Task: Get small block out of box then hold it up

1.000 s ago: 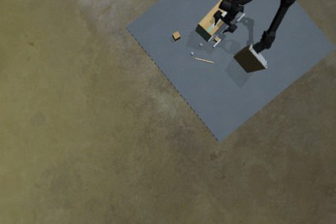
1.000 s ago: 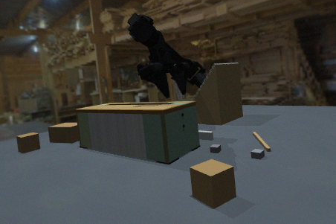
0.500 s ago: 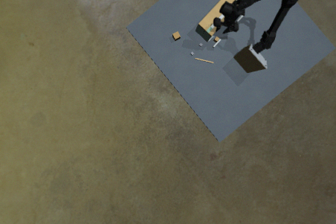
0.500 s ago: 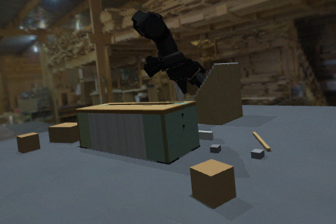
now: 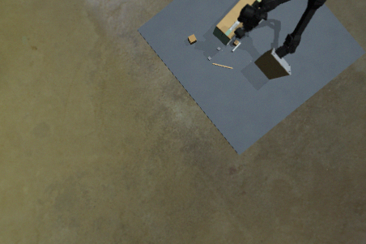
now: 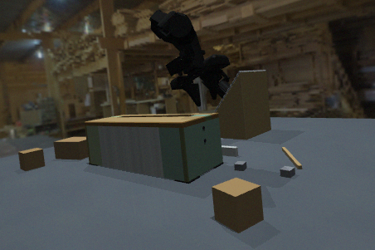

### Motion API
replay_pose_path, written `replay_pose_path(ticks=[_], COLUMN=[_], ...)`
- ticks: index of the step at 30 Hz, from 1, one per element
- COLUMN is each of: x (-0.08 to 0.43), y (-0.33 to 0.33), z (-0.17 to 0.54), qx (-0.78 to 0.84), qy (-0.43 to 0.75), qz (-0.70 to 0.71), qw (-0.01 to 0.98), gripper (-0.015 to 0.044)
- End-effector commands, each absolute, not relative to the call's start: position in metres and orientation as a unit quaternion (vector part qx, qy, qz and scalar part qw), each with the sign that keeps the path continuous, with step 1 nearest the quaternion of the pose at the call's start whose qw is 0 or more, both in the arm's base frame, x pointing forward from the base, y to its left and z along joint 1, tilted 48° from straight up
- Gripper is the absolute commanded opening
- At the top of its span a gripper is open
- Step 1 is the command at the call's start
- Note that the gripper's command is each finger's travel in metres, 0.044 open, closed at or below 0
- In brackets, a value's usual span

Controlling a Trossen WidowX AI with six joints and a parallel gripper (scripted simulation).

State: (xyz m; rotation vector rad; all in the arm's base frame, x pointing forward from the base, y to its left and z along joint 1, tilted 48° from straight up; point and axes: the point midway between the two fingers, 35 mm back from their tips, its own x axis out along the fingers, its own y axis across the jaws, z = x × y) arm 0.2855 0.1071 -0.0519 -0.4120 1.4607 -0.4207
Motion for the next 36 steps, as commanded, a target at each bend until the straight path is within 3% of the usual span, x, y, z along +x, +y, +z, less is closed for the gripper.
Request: replay_pose_path(ticks=[1, 20, 36], x=[0.2769, 0.2720, 0.2681], y=[0.1056, 0.1068, 0.1081], z=[-0.0514, -0.0488, -0.0454], qx=[-0.516, -0.770, -0.820], qy=[0.639, 0.494, 0.307], qz=[0.078, 0.333, 0.465], qw=[0.566, 0.229, -0.130], gripper=[0.0285, 0.0285, 0.0285])
